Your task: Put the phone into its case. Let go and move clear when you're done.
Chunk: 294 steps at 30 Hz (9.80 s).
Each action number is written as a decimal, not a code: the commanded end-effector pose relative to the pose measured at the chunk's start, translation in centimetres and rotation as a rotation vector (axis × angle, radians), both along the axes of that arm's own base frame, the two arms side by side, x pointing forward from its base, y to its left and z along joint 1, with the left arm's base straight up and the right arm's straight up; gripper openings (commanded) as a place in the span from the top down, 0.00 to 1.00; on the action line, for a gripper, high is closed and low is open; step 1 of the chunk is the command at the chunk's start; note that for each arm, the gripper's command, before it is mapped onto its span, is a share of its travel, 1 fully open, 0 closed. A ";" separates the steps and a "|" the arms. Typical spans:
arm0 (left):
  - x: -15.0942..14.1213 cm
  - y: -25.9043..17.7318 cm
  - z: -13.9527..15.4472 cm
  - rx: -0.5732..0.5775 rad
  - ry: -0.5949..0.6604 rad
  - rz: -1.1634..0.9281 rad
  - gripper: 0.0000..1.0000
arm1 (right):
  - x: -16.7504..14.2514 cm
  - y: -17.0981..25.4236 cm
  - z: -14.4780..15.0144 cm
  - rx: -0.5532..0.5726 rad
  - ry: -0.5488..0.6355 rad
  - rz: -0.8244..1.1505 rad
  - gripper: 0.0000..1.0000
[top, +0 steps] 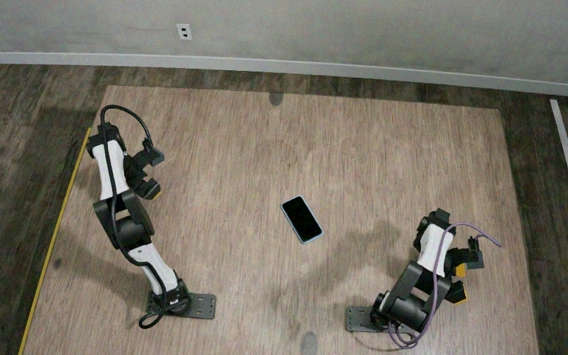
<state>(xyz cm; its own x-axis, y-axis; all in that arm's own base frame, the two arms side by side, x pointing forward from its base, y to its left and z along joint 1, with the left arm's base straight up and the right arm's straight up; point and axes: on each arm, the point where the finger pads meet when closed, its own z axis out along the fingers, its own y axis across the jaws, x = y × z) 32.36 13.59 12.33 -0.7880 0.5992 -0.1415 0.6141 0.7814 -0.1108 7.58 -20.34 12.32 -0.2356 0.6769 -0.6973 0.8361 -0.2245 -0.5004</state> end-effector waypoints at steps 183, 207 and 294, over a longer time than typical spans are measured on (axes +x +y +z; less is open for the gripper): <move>-12.7 -29.9 9.8 -0.654 -0.657 -0.497 0.00 | 22.1 44.0 -7.4 1.134 0.571 1.855 0.64; -7.8 -26.0 9.1 -0.642 -0.651 -0.383 0.00 | 27.2 47.1 -6.0 1.110 0.496 1.903 0.64; -7.7 -26.0 9.2 -0.641 -0.653 -0.384 0.00 | 25.4 46.1 -15.6 1.127 0.548 1.870 0.64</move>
<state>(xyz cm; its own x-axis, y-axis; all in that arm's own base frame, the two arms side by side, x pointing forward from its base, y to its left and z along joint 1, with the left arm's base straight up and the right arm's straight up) 24.27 -12.46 20.32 -0.2352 0.4604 -0.8560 0.9014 0.4328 -0.0149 34.32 26.48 1.98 -0.8529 -0.5173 -0.0709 -0.5189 0.8548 0.0060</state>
